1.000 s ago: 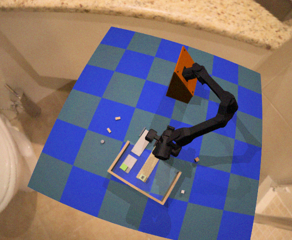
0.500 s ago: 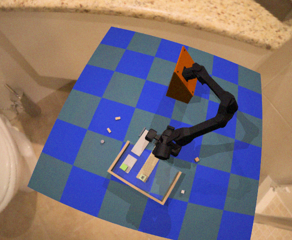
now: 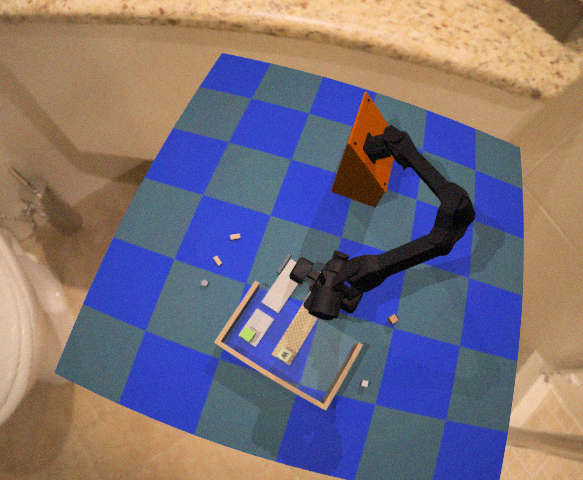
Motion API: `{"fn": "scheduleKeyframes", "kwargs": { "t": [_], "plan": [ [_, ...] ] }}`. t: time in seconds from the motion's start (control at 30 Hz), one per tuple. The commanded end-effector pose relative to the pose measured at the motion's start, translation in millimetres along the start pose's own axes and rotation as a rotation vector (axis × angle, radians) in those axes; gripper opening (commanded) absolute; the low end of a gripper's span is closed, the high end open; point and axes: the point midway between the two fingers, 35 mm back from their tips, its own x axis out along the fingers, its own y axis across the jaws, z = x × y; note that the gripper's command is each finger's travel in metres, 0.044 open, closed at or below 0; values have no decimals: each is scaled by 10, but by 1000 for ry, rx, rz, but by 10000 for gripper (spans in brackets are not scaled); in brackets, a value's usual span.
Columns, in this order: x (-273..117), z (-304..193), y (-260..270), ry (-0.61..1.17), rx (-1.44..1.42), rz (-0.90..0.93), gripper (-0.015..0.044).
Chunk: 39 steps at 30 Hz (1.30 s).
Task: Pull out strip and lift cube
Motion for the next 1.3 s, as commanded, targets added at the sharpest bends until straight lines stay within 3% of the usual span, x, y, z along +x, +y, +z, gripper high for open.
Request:
{"fn": "scheduleKeyframes", "kwargs": {
  "t": [0.0,1.27],
  "plan": [
    [17,-16,0,4,4,4,0],
    [47,-155,-5,5,5,4,0]
  ]
}}
